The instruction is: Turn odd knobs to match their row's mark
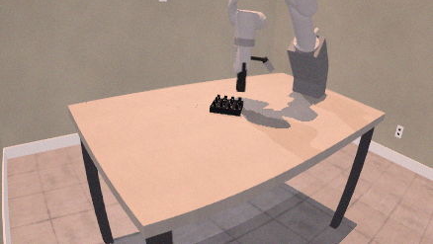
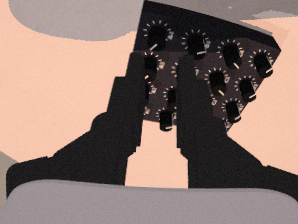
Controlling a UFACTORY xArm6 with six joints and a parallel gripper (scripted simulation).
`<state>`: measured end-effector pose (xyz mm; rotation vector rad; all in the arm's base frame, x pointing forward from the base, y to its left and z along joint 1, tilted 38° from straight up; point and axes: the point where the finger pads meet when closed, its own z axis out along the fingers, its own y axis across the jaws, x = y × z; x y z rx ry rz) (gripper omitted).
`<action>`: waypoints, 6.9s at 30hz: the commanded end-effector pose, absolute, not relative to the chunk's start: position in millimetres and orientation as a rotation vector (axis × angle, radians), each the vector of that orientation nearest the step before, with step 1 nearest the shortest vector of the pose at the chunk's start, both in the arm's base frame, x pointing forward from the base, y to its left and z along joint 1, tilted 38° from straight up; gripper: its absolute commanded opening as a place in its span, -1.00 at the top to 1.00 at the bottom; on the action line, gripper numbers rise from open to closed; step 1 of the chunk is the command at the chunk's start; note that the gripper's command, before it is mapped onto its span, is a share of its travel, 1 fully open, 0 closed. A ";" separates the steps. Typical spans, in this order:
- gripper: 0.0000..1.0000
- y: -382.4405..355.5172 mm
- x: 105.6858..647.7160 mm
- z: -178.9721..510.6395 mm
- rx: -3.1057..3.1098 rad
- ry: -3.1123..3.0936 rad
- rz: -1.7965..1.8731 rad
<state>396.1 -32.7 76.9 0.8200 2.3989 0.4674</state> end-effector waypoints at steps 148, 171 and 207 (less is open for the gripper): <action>0.61 -41.3 468.8 100.9 1.140 2.301 0.561; 0.61 -40.8 471.0 98.0 1.140 2.301 0.561; 0.61 -39.7 476.0 91.5 1.140 2.301 0.561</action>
